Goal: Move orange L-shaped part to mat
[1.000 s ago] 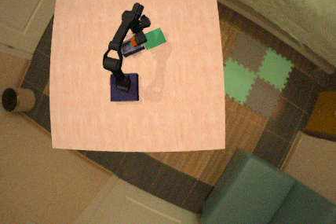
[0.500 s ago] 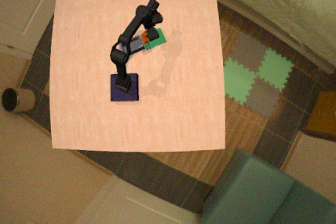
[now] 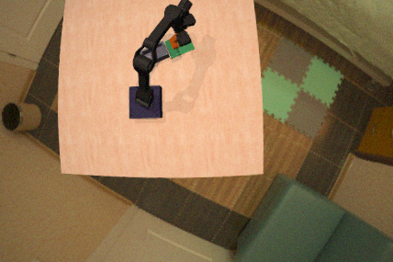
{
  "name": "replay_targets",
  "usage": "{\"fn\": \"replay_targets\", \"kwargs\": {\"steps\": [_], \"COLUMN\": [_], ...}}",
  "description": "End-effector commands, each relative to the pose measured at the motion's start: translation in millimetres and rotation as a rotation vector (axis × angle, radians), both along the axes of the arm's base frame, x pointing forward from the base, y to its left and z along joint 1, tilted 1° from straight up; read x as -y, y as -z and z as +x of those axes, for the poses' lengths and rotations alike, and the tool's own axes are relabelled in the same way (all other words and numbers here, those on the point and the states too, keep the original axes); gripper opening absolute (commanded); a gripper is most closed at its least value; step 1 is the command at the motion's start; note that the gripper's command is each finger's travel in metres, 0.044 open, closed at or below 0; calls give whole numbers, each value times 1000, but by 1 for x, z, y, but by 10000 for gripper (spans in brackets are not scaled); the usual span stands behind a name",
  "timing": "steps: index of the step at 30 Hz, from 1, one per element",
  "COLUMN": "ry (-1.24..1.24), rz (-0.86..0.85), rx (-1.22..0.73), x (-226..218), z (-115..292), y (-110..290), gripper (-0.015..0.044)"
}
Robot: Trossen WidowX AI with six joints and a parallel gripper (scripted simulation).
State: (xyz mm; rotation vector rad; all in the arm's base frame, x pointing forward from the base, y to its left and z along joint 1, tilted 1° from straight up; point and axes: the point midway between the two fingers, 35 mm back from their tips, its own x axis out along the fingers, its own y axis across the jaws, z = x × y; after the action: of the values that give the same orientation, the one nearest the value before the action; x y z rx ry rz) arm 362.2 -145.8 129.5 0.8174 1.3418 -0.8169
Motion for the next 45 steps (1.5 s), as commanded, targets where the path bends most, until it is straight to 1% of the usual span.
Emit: {"fn": "replay_targets", "kwargs": {"steps": [1,45], "ry": [-3,-3], "rz": [8,8], "rx": [-10,-11], "x": [0,1], "z": [-1,2], "y": [9,77], "gripper": [0,0]}}
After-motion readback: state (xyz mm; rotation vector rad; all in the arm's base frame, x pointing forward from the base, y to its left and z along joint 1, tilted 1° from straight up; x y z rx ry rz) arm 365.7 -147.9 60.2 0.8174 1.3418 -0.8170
